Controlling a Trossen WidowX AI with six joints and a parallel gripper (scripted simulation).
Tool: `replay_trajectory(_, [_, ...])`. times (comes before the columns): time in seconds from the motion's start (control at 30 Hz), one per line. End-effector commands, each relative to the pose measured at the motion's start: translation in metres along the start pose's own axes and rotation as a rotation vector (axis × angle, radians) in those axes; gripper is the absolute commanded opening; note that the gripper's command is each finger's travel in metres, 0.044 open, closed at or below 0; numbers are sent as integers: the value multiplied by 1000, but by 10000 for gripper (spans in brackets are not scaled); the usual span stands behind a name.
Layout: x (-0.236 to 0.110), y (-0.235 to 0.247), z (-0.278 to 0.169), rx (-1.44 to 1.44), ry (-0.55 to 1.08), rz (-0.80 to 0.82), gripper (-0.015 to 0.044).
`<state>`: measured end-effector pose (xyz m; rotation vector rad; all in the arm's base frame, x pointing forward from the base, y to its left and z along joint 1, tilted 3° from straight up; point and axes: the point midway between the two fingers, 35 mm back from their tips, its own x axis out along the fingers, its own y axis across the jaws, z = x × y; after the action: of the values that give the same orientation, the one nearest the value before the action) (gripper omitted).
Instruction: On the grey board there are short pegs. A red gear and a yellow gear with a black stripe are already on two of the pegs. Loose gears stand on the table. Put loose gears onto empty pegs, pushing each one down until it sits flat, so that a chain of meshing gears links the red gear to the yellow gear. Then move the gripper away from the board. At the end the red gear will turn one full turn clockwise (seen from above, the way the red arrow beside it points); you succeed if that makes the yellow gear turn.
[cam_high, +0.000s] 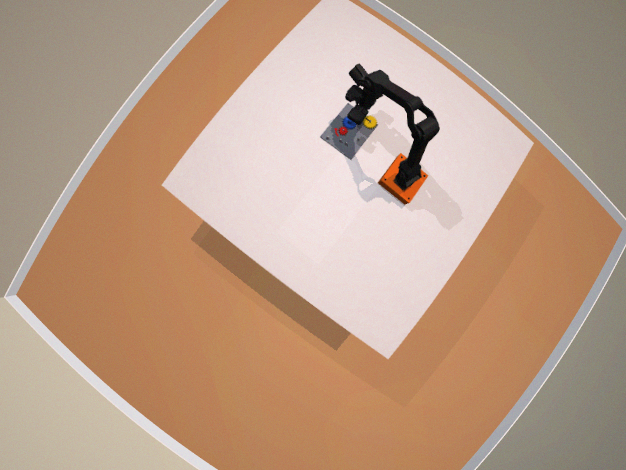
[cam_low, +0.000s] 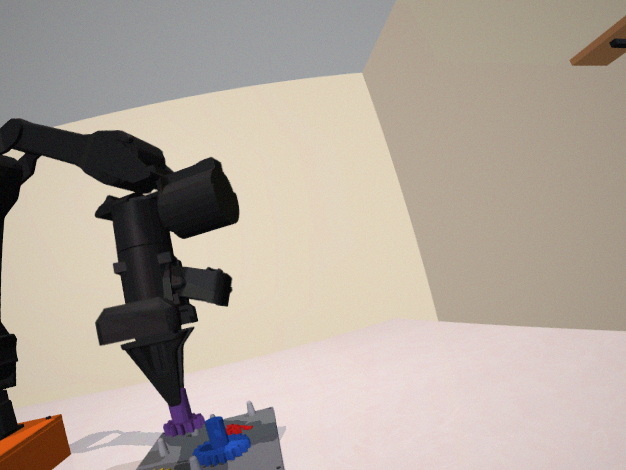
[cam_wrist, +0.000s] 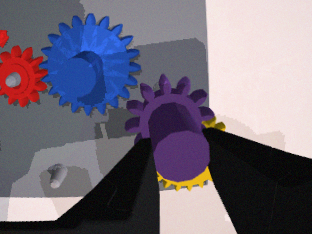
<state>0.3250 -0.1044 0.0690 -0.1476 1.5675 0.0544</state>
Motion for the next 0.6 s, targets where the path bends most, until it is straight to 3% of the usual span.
replay_trajectory(0.0, [-1, -1, 0, -28, -3, -3, 0])
replay_trajectory(0.57, [-1, -2, 0, -493, -2, -4, 0])
